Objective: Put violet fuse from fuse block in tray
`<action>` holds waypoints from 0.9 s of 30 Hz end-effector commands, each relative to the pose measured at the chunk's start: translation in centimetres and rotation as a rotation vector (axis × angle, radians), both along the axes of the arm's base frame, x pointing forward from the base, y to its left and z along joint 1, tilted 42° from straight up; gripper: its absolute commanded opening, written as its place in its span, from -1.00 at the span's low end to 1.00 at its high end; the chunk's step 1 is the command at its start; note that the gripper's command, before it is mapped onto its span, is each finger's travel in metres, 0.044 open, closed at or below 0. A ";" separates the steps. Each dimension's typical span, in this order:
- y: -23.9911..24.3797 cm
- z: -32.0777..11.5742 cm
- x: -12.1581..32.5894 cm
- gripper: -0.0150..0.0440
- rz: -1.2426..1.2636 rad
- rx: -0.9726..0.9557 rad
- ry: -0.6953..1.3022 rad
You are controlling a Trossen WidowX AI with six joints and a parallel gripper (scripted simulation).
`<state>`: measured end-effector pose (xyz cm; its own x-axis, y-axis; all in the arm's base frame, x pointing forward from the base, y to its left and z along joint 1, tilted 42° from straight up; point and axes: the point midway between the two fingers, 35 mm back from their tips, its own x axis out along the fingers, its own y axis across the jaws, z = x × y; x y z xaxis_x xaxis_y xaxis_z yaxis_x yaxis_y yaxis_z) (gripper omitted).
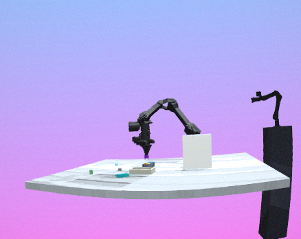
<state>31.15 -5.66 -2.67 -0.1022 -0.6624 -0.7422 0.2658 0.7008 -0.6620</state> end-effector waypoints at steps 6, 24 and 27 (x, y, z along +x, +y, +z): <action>2.1 -1.3 0.9 -0.49 -0.006 0.010 -0.005; 10.0 -8.2 2.0 -0.49 -0.006 0.015 -0.007; 11.2 -9.4 1.9 -0.49 -0.007 0.013 -0.007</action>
<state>33.35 4.06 -10.43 -0.0936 -0.6516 -0.7527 0.2715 0.7107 -0.6490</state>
